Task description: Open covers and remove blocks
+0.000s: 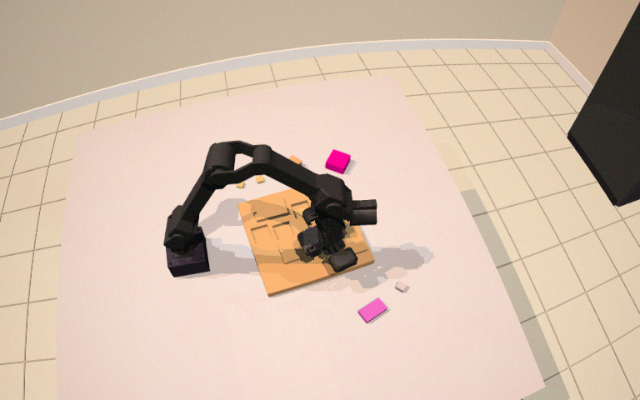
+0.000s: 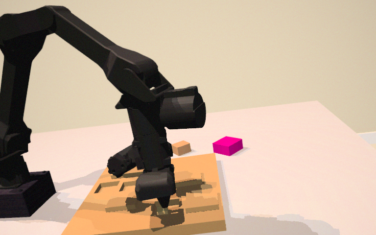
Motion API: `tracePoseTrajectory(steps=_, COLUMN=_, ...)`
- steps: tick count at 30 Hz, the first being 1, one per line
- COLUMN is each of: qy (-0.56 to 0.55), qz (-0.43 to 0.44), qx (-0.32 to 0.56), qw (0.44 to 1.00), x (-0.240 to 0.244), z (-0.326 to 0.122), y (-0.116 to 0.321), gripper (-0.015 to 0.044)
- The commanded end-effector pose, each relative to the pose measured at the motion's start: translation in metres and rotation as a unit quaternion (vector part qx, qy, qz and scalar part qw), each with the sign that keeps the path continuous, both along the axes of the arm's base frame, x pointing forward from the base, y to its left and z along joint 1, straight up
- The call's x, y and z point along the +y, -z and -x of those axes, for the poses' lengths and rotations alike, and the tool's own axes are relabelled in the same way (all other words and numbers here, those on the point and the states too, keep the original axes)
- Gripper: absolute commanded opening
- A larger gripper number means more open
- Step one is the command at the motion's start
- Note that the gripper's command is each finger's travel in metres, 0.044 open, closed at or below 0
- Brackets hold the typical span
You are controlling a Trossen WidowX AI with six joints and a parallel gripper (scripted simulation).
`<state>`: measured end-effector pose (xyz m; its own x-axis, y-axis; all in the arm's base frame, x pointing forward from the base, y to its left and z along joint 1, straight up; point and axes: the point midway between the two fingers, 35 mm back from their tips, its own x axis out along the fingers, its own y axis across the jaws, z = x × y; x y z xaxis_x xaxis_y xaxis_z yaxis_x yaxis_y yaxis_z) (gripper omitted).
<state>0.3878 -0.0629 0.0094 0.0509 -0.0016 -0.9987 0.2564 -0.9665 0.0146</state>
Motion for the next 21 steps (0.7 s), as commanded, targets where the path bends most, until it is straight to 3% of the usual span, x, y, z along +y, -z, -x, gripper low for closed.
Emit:
tracePoseTrajectory(steps=1, qy=0.002, qz=0.001, qx=0.005, qw=1.000, x=0.001, z=-0.003, y=0.004, gripper=0.0000)
tracePoseTrajectory(steps=21, qy=0.002, qz=0.001, qx=0.004, qw=1.000, x=0.010, z=-0.029, y=0.003, gripper=0.0000)
